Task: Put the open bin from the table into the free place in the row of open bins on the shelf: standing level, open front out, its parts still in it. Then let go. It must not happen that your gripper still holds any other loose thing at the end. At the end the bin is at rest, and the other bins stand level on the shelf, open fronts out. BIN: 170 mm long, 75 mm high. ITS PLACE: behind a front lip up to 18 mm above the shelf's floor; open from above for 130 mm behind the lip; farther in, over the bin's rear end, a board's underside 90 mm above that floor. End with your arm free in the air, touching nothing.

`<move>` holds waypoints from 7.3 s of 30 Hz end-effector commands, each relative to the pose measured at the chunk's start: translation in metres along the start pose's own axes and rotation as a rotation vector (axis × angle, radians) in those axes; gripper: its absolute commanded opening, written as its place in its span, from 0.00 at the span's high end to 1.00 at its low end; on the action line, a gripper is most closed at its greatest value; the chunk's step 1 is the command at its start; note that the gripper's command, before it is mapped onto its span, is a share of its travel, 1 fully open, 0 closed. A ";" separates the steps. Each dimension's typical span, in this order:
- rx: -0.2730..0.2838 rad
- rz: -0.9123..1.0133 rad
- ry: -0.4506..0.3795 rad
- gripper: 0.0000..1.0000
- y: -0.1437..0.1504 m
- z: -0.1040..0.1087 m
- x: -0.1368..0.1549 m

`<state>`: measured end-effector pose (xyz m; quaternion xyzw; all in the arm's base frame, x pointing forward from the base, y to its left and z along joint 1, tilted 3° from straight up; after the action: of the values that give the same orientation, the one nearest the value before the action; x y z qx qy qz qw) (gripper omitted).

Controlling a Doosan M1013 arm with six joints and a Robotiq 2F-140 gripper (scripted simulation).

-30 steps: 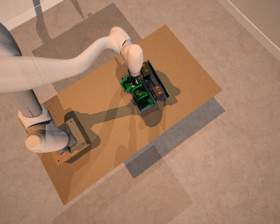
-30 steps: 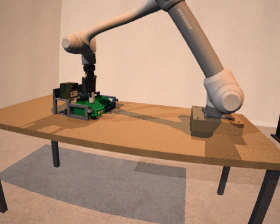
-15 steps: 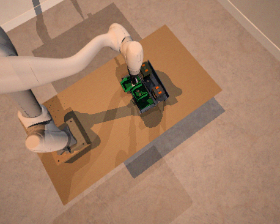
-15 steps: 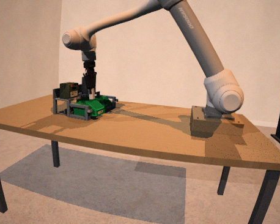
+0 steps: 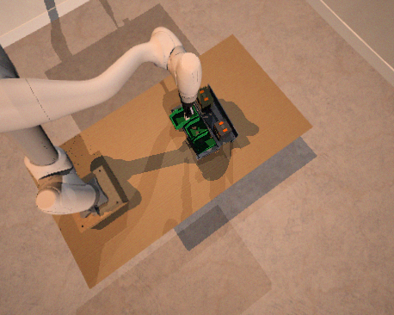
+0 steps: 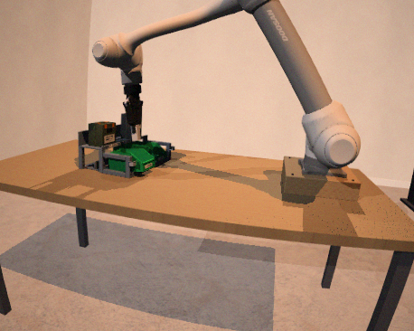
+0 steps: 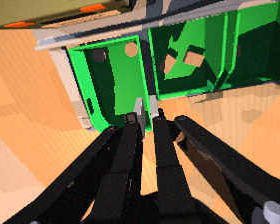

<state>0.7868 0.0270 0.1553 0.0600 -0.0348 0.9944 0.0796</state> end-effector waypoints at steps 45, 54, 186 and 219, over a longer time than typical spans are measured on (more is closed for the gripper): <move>0.000 0.000 0.000 1.00 0.000 0.032 0.004; 0.000 0.000 0.000 1.00 0.000 0.032 0.004; -0.102 -1.568 0.101 1.00 -0.047 -0.049 0.130; -0.102 -1.568 0.101 1.00 -0.047 -0.117 0.121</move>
<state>0.6626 0.1015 0.0573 0.0182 -0.0242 0.6466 0.7622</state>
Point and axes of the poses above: the point where the finger pads meet when closed, its own z axis back along the fingers, its own y axis across the jaws, x = y × z, the point moved 6 cm from there along z, back along the fingers, and after that the axes turned 1 degree about -z, right-handed, at the moved point
